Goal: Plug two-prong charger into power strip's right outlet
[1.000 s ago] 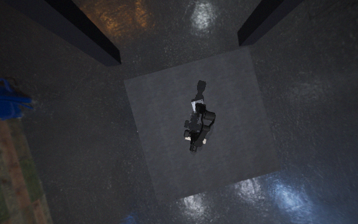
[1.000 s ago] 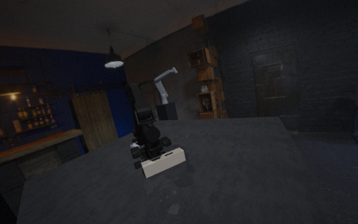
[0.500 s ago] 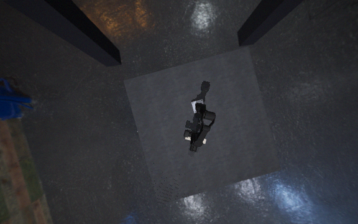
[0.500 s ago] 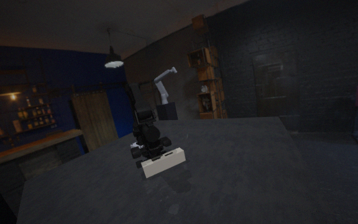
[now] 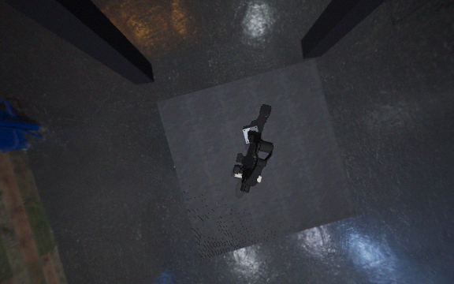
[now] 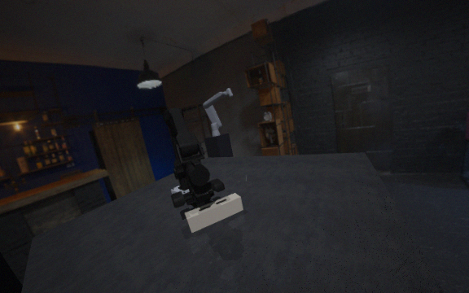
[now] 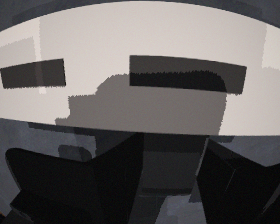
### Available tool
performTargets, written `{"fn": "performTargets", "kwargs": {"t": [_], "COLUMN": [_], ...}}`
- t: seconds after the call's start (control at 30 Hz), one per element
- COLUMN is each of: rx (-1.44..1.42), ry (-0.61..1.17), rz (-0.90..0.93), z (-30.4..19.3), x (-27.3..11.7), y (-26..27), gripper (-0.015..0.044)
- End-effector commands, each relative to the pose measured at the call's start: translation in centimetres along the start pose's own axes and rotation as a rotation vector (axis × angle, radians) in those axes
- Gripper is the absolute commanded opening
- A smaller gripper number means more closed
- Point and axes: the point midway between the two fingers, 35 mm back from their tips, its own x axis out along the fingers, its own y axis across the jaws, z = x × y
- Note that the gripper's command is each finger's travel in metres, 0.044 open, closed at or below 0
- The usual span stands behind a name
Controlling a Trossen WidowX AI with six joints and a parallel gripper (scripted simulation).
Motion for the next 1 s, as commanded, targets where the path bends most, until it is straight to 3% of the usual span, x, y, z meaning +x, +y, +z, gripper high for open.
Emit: {"fn": "performTargets", "kwargs": {"t": [0.0, 0.53, 0.97], "rx": [0.0, 0.0, 0.0], "ry": [-0.002, -0.002, -0.01], "rz": [0.0, 0.0, 0.0], "z": [0.04, 0.02, -0.37], "x": [0.0, 0.01, 0.04], "y": [0.0, 0.0, 0.0], "gripper": [0.0026, 0.044, 0.044]}}
